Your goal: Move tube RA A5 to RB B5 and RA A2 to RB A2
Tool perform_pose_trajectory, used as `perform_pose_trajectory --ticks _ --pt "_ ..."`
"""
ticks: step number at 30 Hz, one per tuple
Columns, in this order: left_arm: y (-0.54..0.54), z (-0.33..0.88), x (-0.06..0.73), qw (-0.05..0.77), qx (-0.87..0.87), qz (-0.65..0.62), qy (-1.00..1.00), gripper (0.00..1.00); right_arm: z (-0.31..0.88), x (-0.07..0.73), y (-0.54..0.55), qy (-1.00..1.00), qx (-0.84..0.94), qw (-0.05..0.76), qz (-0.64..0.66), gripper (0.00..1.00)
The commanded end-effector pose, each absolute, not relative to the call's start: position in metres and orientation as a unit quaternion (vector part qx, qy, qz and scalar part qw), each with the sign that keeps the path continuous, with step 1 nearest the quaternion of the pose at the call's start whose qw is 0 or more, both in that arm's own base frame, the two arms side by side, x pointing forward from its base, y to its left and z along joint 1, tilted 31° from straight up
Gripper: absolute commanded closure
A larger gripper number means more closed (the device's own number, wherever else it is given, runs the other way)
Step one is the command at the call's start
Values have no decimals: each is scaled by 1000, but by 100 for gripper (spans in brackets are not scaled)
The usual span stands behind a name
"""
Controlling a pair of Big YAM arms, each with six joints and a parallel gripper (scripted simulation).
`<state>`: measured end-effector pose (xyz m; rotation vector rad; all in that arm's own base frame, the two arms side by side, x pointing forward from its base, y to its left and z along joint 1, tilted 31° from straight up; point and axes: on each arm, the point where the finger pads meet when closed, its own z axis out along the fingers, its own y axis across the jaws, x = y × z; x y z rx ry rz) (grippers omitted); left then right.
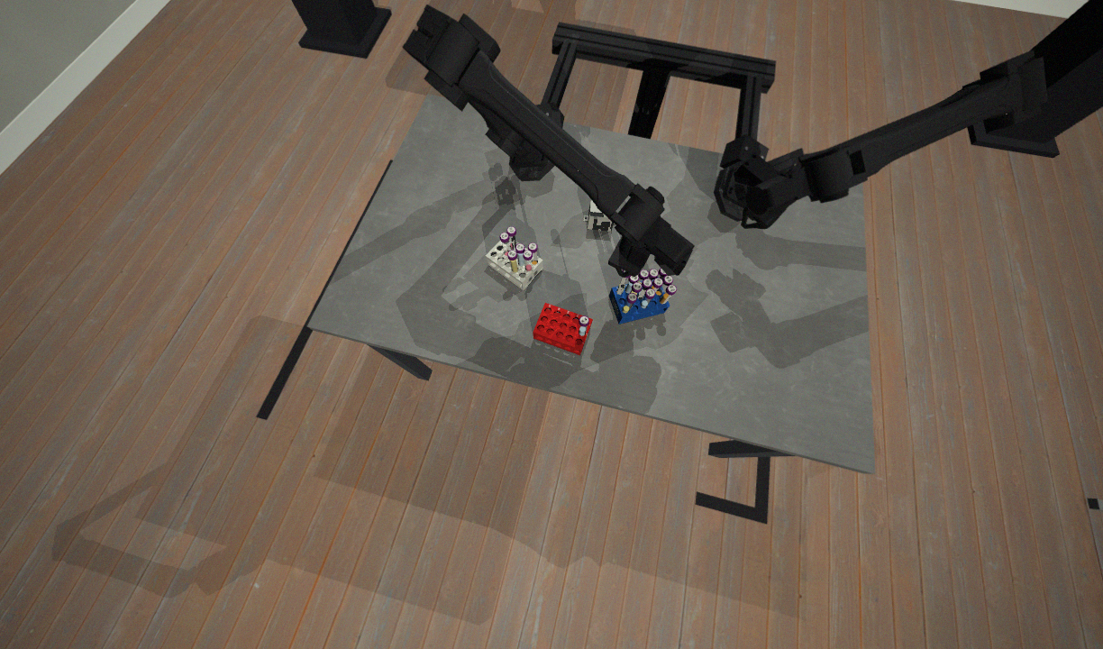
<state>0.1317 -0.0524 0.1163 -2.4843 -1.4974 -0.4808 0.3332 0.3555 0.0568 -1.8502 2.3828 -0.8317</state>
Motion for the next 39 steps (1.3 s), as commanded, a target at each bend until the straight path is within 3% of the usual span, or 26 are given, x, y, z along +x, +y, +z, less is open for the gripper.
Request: perform_pose_trajectory --ticks 1,39 --pt "-59 125 137 88 -840 -165 -509 70 73 346 372 772 -580 25 -259 100" --pt "-59 125 137 88 -840 -165 -509 70 103 330 390 768 -586 26 -258 100"
